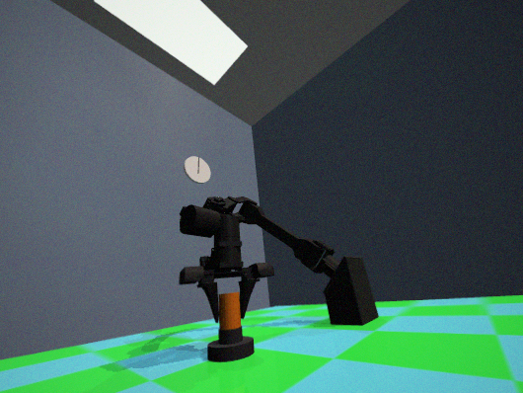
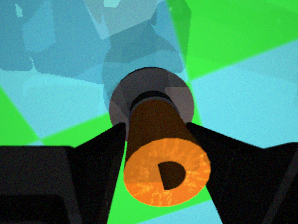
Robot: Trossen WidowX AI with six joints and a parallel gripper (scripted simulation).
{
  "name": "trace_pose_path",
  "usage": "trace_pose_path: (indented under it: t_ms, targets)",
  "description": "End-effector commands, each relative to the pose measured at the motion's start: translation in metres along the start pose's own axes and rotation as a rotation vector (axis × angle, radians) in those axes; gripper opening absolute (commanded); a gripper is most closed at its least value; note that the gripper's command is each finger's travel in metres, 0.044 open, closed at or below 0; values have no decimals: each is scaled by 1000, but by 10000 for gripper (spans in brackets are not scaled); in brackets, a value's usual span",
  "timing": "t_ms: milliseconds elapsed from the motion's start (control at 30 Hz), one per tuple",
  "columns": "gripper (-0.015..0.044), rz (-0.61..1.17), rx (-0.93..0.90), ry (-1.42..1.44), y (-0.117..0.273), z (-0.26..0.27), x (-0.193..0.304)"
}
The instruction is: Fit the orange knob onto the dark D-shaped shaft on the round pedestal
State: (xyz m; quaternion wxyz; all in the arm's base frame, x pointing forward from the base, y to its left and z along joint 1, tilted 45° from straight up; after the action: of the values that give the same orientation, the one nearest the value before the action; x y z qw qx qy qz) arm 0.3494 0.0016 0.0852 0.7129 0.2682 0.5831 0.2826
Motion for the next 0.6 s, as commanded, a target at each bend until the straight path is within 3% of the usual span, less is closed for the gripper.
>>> trace_pose_path:
  t_ms: [0, 133, 433, 567]
  targets:
    - [341, 0, 1, -3, 0, 0, 0]
    - [440, 0, 1, -3, 0, 0, 0]
    - [440, 1, 1, -3, 3, 0, 0]
    - [440, 6, 2, 0, 55, 3, 2]
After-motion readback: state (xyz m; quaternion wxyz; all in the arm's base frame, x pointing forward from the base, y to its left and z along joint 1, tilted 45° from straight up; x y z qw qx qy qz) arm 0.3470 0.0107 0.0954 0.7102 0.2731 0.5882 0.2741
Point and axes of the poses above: the point midway between the two fingers, 35 mm back from their tips, its own y axis back along the fingers, its own z axis across the jaws, x = y × z, the point moved 6 cm from there along y, back along the fingers, and after that the axes turned 9 degrees about y, right-handed, at the moved point
